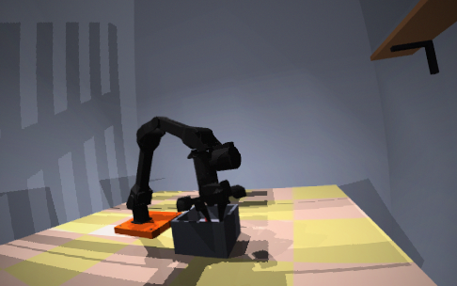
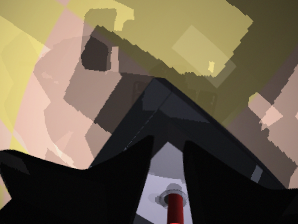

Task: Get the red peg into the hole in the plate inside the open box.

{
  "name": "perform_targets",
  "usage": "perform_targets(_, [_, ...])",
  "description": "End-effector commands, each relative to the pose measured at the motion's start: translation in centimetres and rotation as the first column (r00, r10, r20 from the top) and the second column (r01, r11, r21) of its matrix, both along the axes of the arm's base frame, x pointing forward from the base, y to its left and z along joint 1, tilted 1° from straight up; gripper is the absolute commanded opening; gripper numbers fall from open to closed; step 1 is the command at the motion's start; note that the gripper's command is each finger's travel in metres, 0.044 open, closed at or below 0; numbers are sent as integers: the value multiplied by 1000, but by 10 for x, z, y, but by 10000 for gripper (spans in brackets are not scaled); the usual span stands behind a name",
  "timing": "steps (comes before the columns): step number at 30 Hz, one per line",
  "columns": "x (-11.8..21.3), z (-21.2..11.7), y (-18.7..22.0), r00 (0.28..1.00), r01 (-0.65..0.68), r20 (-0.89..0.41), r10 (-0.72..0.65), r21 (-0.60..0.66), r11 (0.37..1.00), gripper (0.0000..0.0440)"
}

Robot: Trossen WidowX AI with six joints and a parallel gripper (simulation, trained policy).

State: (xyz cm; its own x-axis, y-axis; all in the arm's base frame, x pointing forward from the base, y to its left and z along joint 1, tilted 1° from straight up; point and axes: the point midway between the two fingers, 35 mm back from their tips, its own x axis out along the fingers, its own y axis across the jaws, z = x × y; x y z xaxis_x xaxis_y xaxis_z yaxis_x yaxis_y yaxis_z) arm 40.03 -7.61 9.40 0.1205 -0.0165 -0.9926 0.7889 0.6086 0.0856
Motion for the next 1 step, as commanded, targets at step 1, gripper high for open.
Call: perform_targets(1, [2, 3, -33, 999, 35, 7, -34, -55, 998, 108])
